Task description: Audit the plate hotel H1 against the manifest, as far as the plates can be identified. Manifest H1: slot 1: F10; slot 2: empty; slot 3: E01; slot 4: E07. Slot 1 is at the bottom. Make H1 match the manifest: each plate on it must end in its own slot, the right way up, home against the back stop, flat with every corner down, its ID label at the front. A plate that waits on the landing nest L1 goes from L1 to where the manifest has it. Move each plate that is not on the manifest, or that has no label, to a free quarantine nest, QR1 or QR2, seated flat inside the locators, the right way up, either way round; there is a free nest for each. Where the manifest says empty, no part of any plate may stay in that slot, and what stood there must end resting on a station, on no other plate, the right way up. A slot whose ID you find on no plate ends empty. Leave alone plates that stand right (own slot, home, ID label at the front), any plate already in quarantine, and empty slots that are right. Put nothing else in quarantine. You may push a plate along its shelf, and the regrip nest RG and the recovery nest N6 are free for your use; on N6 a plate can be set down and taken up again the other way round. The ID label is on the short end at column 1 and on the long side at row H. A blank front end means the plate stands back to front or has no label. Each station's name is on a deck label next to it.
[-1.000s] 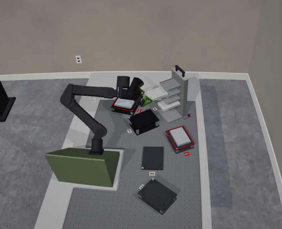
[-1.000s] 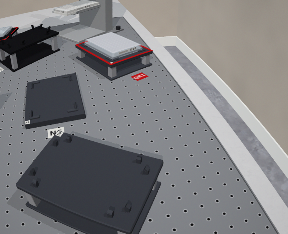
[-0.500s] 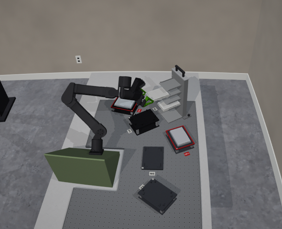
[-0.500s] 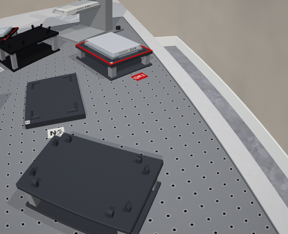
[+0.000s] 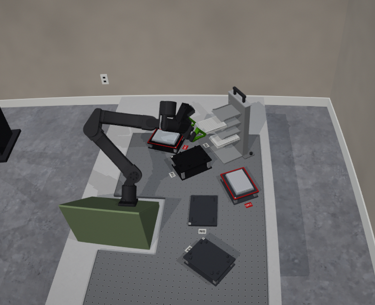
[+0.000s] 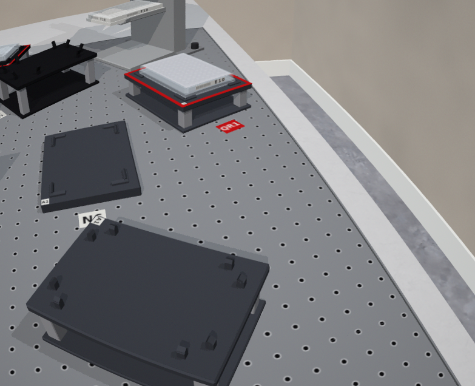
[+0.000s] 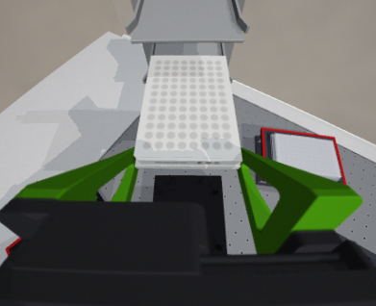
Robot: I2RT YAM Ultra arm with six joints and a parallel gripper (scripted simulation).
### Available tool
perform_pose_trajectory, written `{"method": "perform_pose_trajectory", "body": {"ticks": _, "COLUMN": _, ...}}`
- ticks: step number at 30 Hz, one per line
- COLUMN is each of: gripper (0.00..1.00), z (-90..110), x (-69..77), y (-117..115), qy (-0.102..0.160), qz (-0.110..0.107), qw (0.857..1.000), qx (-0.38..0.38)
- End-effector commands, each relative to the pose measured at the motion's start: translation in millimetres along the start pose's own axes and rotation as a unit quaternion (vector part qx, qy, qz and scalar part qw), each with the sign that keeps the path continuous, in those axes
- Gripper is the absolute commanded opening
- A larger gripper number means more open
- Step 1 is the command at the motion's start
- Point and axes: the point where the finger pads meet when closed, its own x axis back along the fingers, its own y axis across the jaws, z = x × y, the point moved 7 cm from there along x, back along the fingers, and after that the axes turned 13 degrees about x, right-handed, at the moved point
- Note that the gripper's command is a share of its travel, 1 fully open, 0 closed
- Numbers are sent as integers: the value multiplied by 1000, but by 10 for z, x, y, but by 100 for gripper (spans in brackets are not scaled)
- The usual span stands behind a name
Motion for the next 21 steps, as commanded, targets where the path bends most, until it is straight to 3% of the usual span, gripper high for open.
{"method": "perform_pose_trajectory", "body": {"ticks": 1, "gripper": 86, "z": -91, "x": -1, "y": 7, "qy": -16, "qz": 7, "qw": 1000, "qx": 7}}
{"method": "perform_pose_trajectory", "body": {"ticks": 21, "gripper": 86, "z": -129, "x": -113, "y": -3, "qy": -16, "qz": 7, "qw": 1000, "qx": 7}}
